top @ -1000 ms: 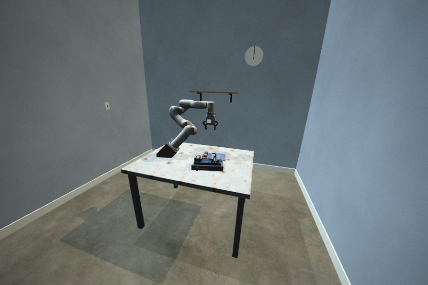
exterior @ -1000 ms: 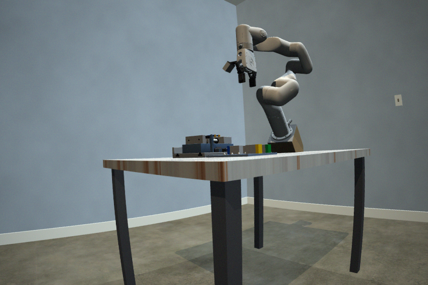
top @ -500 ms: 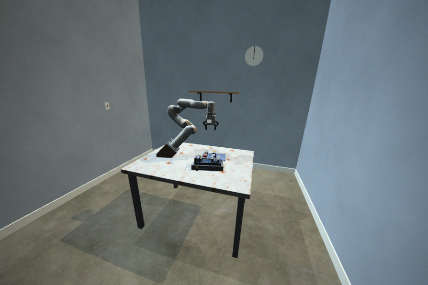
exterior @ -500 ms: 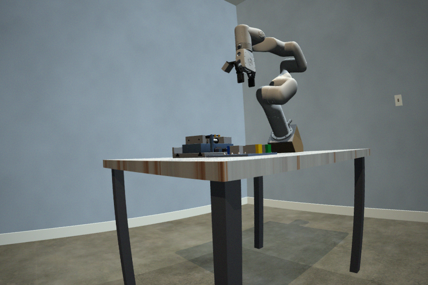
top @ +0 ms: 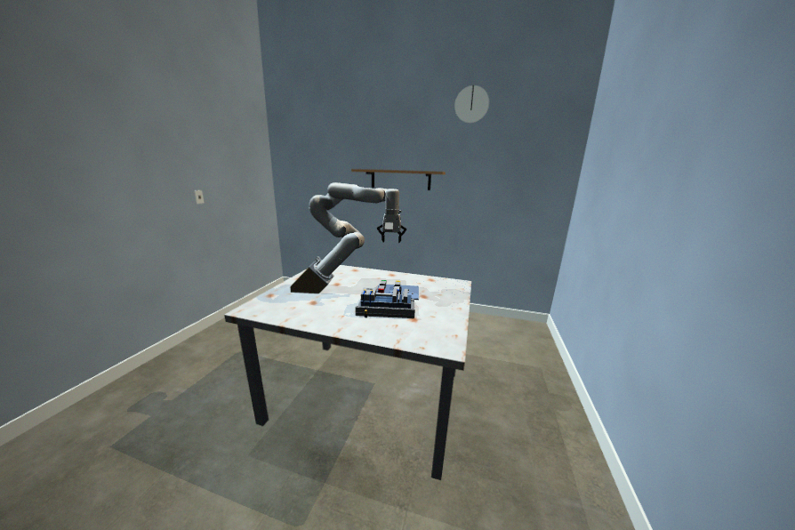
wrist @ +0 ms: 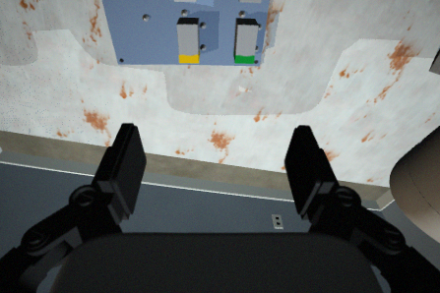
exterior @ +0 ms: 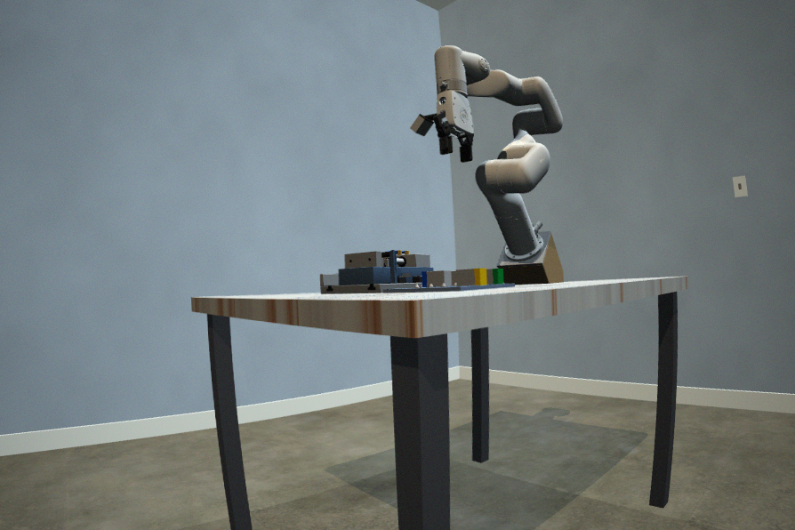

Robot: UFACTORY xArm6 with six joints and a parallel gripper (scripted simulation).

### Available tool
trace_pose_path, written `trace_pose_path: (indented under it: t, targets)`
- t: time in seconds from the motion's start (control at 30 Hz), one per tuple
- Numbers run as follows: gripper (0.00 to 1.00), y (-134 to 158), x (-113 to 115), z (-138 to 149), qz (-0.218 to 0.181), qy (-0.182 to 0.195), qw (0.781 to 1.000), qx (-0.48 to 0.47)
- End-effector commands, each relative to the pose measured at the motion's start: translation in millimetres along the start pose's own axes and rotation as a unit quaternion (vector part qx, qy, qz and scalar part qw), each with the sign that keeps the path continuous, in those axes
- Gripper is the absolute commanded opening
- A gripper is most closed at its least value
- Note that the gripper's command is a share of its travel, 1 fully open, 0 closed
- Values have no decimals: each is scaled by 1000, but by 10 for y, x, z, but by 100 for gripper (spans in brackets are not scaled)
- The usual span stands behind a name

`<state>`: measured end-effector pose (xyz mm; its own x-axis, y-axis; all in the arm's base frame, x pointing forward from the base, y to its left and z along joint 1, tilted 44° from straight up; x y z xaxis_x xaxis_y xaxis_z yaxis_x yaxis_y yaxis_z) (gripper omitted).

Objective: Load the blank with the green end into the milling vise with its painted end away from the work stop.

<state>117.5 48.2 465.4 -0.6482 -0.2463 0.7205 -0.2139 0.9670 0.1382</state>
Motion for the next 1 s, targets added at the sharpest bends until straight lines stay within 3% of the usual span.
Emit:
trace_pose_path:
  t: [0.0,0.97]
  targets:
    - [100,-8,11,-11,-3,-1,1000,0]
    - [100,-17,7,-33,-2,-2,1000,0]
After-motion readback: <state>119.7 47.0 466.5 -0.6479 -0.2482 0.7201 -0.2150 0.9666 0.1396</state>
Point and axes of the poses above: the point where the finger pads meet when closed, its own x axis back along the fingers, its own z axis across the jaws, y = z × x, the point moved 4 cm from there along x, back along the fingers, and after that the axes turned 10 degrees about -x, right-handed, at the moved point
